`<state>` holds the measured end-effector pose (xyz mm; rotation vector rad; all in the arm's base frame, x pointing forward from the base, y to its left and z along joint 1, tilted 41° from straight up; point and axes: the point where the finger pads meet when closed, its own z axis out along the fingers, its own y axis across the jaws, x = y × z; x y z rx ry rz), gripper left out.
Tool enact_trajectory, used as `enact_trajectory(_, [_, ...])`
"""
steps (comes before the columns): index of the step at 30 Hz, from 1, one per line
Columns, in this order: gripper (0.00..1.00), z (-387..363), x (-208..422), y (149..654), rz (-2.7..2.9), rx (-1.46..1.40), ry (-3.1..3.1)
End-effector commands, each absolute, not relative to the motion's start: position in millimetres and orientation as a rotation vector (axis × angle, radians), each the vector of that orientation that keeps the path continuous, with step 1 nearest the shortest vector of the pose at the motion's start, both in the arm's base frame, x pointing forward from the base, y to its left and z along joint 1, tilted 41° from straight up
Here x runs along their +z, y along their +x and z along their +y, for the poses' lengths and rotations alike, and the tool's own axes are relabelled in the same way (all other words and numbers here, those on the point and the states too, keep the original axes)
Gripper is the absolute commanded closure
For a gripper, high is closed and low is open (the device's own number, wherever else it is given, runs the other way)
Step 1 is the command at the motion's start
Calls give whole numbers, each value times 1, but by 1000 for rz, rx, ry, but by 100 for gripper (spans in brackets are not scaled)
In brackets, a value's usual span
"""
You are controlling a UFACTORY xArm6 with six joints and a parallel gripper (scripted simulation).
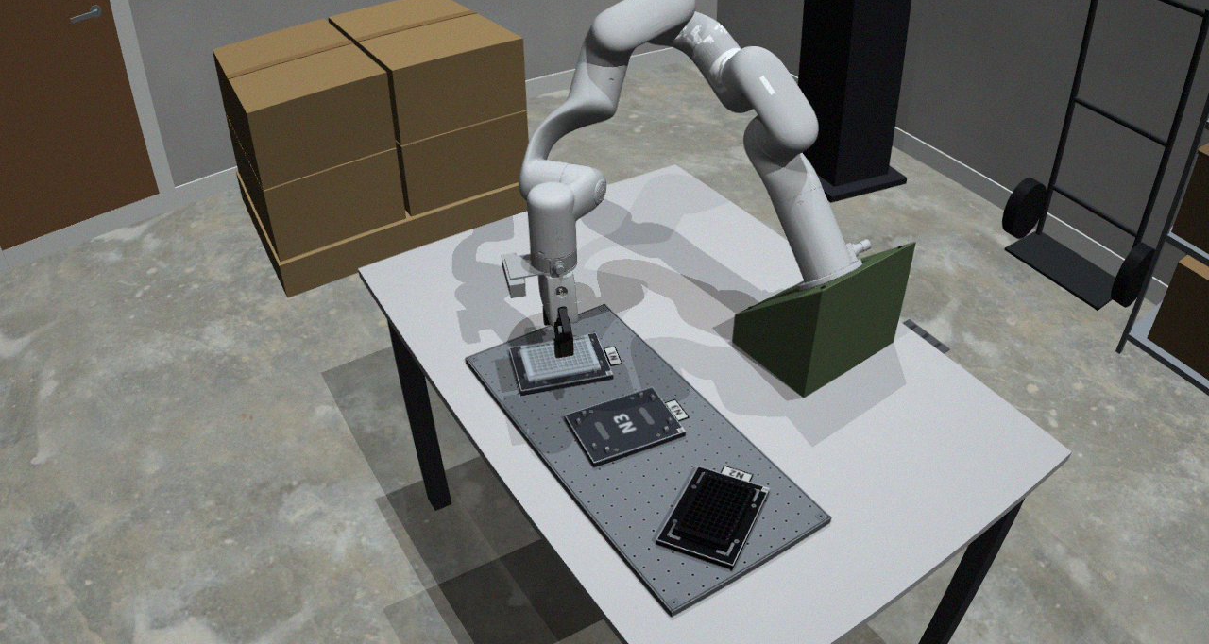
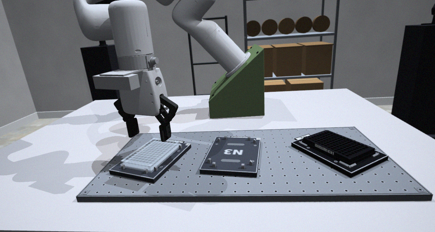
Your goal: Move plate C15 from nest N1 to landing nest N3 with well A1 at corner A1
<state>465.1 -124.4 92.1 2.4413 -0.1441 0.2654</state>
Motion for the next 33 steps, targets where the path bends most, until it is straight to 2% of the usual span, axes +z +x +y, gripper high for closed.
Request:
enact_trajectory(1, [0, -129, 87, 468, -144, 270, 2441])
enact_trajectory(33, [0, -140, 74, 471, -144, 270, 2441])
